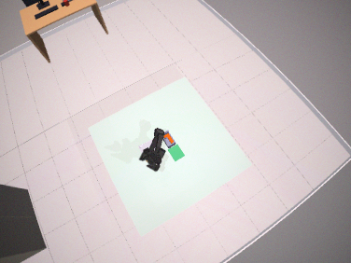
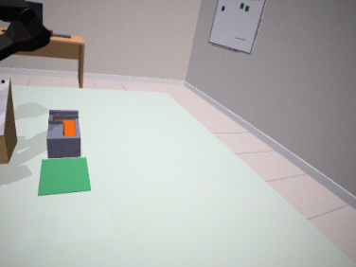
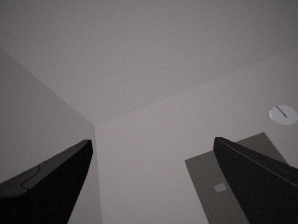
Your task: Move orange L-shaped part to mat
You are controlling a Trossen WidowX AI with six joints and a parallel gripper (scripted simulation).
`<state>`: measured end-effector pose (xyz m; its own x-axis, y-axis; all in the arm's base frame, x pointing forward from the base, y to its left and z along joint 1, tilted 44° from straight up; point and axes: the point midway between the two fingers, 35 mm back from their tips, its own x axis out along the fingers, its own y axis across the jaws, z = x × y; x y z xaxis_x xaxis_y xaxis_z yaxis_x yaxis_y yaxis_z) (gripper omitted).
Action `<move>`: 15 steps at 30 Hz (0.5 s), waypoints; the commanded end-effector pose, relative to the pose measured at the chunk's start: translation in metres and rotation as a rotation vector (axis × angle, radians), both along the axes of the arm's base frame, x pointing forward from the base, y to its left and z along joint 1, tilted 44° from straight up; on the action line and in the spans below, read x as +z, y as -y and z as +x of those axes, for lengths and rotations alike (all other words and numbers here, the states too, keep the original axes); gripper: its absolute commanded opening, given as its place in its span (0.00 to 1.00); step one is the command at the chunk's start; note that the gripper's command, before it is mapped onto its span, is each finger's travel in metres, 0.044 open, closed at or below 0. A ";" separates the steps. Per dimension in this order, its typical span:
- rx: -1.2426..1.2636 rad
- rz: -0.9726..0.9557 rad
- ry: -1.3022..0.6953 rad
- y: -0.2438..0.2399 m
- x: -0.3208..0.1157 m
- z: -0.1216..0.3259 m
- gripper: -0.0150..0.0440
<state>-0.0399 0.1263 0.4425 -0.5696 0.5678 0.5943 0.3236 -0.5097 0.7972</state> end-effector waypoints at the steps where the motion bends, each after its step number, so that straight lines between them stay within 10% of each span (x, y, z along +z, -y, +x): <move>1: 0.010 0.006 0.005 0.002 0.001 -0.003 0.89; 8: 0.227 0.179 0.088 0.059 0.017 -0.054 0.58; 15: 0.595 0.493 0.197 0.182 0.017 -0.094 0.56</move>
<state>-0.1237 0.0061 0.4623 -0.8064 0.0692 0.5872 0.4428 -0.5874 0.6774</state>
